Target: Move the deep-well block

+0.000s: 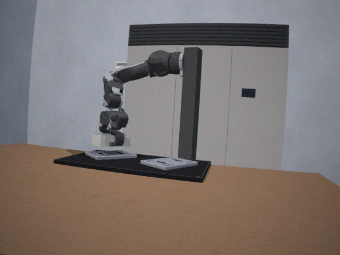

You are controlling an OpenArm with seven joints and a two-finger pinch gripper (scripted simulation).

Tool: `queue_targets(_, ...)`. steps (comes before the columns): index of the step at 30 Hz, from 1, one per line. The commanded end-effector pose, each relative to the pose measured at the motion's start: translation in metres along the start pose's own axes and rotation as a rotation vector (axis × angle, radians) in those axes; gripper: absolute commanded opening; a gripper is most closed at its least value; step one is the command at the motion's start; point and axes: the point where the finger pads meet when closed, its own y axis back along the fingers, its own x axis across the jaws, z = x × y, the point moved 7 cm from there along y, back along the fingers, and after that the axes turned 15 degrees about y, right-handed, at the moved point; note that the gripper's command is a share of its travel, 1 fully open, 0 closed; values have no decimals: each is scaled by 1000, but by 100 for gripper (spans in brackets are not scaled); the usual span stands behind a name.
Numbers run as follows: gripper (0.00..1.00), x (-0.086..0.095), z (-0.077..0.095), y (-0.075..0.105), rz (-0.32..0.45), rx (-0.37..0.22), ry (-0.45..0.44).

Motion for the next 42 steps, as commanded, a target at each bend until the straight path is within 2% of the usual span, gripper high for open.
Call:
queue_targets(1,0,0,1,1,-3,-1,0)
queue_targets(6,0,0,1,1,-3,-1,0)
queue_targets(11,0,0,1,32,-3,-1,1)
queue_targets(23,0,0,1,32,-3,-1,1)
queue_targets(28,0,0,0,64,-3,-2,1)
queue_targets(40,0,0,0,64,-3,-2,1)
queue_targets(42,0,16,-4,64,0,-4,51)
